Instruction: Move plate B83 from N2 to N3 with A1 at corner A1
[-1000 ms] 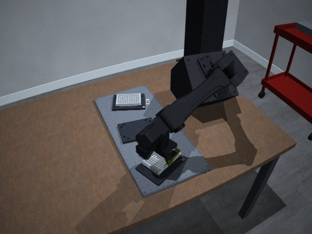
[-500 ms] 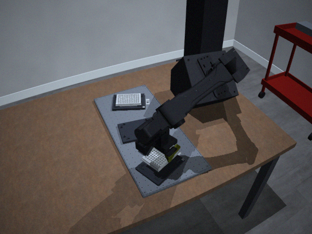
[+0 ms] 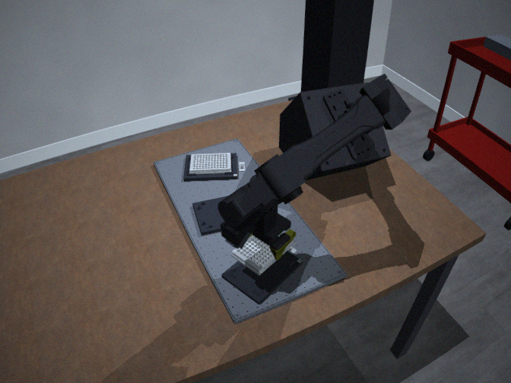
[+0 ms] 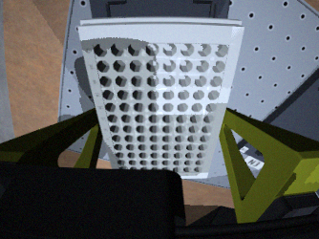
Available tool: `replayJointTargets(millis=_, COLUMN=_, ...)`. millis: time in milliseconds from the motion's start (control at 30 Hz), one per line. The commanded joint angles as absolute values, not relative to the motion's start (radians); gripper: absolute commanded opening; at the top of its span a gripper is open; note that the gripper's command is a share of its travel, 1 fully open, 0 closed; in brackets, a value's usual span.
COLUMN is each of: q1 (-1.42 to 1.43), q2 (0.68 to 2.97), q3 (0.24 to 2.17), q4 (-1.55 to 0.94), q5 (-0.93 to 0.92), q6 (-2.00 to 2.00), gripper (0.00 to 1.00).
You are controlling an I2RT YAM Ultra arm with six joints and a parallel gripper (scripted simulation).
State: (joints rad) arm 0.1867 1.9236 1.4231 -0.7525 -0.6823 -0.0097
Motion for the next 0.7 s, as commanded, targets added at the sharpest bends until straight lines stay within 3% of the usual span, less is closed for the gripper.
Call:
replayJointTargets(millis=0, q1=0.163, q2=1.899, q3=1.444, q4=-0.786, q5=-0.686, q6=-0.027, gripper=0.0)
replayJointTargets(millis=667, q1=0.156, q2=1.895, q3=1.449, q4=-0.802, q5=-0.688, q6=-0.035, gripper=0.0)
